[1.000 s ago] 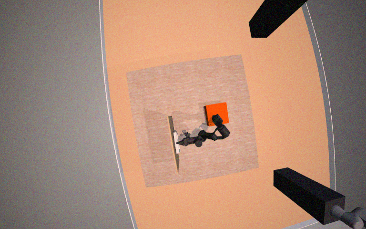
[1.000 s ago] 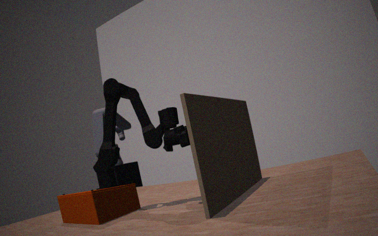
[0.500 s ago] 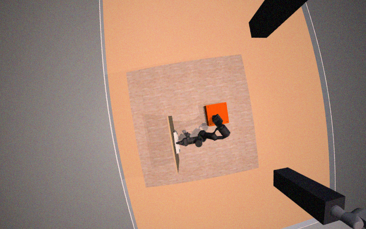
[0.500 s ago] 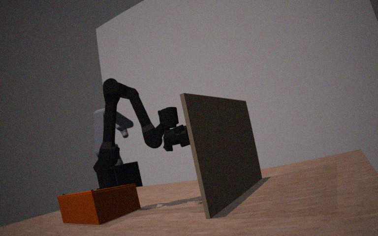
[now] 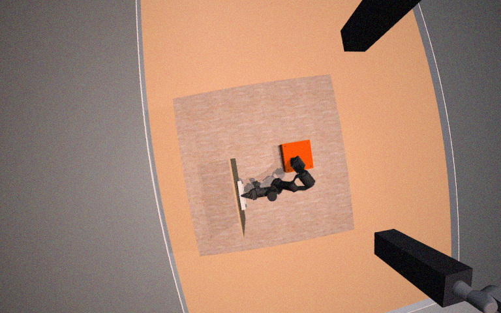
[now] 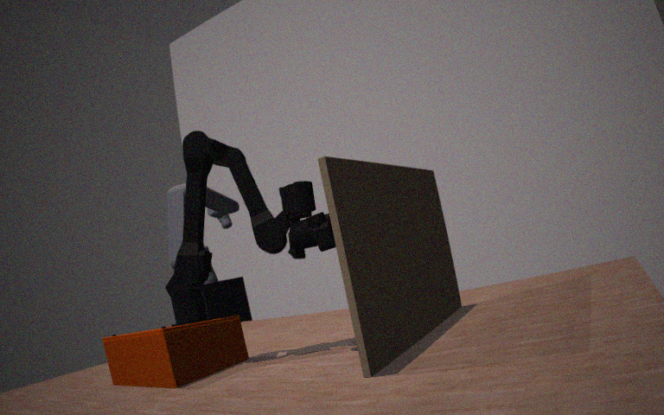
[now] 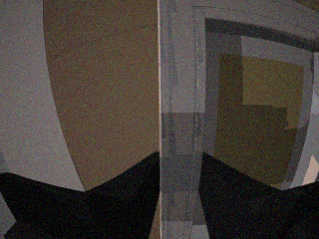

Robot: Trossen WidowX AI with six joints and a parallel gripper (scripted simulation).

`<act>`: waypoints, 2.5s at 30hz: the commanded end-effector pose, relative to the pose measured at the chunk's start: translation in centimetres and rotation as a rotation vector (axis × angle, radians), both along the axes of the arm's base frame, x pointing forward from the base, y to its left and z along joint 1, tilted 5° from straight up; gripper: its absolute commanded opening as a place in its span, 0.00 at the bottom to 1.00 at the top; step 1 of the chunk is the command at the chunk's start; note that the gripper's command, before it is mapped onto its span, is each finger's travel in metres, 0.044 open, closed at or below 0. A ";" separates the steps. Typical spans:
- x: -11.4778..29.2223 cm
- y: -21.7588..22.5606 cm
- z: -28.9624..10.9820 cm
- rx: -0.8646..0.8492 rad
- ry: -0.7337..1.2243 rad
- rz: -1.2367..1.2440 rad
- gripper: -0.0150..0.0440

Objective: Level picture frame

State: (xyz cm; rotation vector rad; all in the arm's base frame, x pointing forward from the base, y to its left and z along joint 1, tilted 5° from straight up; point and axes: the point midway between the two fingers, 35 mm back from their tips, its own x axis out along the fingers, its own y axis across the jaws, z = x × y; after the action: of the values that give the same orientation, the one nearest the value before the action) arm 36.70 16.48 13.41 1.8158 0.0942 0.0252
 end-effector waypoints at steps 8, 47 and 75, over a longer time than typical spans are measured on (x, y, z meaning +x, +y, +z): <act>0.0 0.2 0.3 0.001 -0.006 0.001 0.25; 0.0 0.6 0.3 0.001 -0.006 0.001 0.25; 0.0 0.7 0.2 0.001 -0.006 0.001 0.25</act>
State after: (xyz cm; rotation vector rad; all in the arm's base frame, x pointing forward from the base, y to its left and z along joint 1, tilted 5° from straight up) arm 36.67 17.15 13.55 1.8150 0.0976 0.0283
